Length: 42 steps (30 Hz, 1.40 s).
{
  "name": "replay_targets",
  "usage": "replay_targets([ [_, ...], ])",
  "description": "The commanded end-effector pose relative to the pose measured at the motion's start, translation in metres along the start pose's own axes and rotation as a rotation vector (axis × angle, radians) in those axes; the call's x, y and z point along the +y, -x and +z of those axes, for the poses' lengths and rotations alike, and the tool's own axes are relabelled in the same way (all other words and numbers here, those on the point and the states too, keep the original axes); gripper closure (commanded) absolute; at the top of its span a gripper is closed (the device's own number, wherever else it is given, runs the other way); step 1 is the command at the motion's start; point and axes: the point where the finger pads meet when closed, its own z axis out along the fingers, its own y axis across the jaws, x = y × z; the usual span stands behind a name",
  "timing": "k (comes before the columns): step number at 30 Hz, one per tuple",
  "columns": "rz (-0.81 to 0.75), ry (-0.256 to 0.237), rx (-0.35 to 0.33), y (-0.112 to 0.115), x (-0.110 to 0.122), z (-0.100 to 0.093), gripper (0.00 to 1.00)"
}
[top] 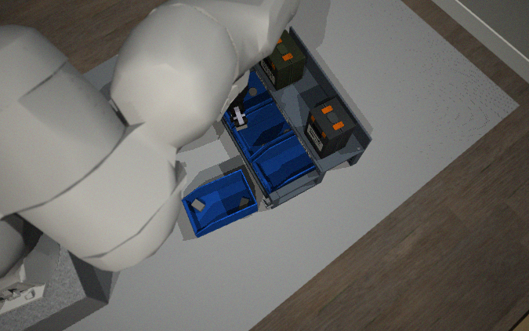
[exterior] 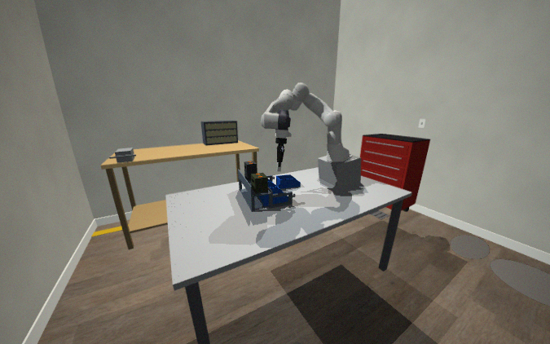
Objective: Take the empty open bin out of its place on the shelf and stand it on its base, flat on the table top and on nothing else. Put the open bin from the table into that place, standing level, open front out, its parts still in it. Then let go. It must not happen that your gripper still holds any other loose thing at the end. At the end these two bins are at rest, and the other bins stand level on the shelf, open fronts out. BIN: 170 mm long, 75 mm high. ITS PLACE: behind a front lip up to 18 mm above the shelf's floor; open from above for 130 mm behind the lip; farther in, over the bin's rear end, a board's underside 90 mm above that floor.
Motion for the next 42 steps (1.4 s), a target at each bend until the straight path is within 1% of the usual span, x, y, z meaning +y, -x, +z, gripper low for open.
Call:
replay_targets([
  [1,-0.158,-0.053,0.092,-0.011,-0.016,-0.005,1.0],
  [7,-0.146,-0.049,0.09,-0.031,-0.029,-0.005,1.0],
  [15,-0.116,-0.051,0.09,-0.072,-0.054,-0.003,1.0],
  [17,-0.116,-0.051,0.09,-0.072,-0.054,-0.003,1.0],
  [21,-0.101,-0.055,0.09,-0.09,-0.065,-0.002,1.0],
  [24,-0.092,-0.058,0.09,-0.099,-0.071,-0.002,1.0],
  [29,-0.086,-0.059,0.09,-0.105,-0.075,-0.001,1.0],
  [42,-0.086,-0.06,0.09,-0.105,-0.075,-0.001,1.0],
])
